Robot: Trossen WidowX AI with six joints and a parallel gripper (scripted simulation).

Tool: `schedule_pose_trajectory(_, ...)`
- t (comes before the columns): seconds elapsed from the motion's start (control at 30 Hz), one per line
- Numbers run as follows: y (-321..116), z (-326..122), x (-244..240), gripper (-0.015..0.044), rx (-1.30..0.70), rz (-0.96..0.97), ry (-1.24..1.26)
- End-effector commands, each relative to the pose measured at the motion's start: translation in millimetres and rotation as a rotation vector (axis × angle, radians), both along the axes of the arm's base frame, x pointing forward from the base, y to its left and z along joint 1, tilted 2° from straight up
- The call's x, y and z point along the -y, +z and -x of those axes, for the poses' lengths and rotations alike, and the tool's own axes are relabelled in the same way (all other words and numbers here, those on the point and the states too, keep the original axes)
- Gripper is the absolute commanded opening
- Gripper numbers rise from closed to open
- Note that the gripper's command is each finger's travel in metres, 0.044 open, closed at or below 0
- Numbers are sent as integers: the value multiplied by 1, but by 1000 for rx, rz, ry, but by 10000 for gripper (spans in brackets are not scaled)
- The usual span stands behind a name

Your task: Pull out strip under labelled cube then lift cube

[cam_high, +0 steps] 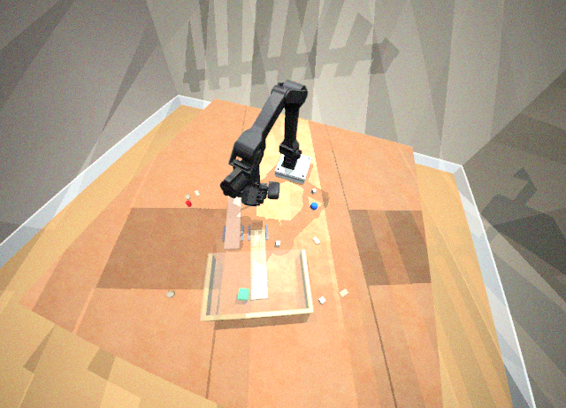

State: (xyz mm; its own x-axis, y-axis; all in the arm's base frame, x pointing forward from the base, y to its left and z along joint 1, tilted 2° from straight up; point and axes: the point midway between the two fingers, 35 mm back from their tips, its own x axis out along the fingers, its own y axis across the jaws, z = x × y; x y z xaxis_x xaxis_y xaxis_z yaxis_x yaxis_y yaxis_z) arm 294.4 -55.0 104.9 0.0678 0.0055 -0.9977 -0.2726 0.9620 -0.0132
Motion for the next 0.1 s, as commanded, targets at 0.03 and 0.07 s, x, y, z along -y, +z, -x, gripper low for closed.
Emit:
schedule_pose_trajectory(0.03, 0, 0, 1, 0, -1, 5, -2)
schedule_pose_trajectory(0.07, 0, 0, 1, 0, -1, 5, -2)
